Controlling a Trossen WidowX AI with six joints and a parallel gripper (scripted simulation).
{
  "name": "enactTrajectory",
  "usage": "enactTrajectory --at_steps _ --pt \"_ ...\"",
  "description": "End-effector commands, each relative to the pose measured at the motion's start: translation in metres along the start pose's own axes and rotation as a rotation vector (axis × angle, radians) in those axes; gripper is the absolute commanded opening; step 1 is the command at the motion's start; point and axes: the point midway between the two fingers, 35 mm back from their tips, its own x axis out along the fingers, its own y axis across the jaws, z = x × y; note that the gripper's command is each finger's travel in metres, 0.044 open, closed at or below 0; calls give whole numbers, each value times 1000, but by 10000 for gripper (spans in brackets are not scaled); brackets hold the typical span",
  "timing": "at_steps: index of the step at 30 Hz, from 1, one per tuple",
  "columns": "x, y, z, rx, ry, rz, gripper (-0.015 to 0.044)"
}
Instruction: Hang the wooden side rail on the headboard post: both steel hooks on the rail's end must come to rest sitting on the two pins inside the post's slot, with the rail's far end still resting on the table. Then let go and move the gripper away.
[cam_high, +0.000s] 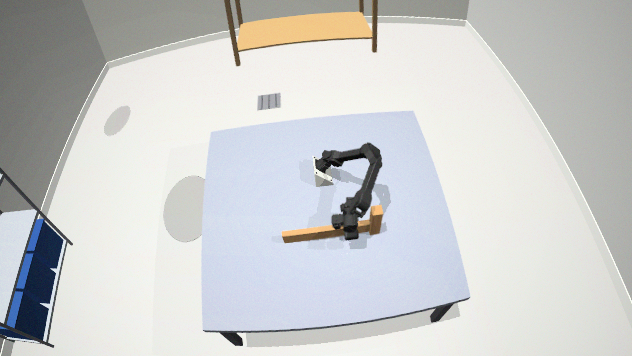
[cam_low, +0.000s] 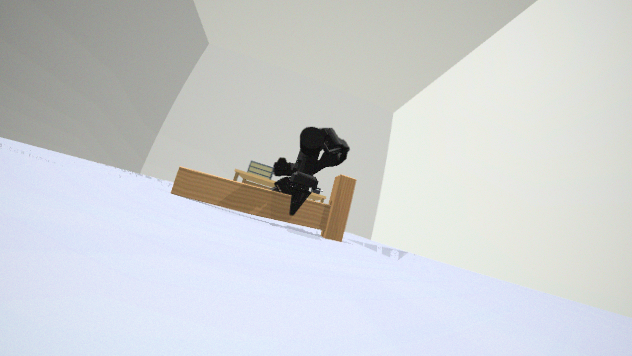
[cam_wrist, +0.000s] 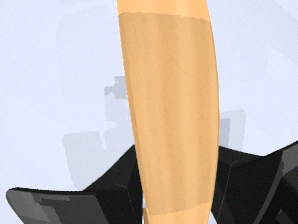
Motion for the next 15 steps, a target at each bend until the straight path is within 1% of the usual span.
enactTrajectory --at_steps 1,15 --pt "0 1 -1 -2 6 7 0" --pt "2 1 -1 -2 7 7 0"
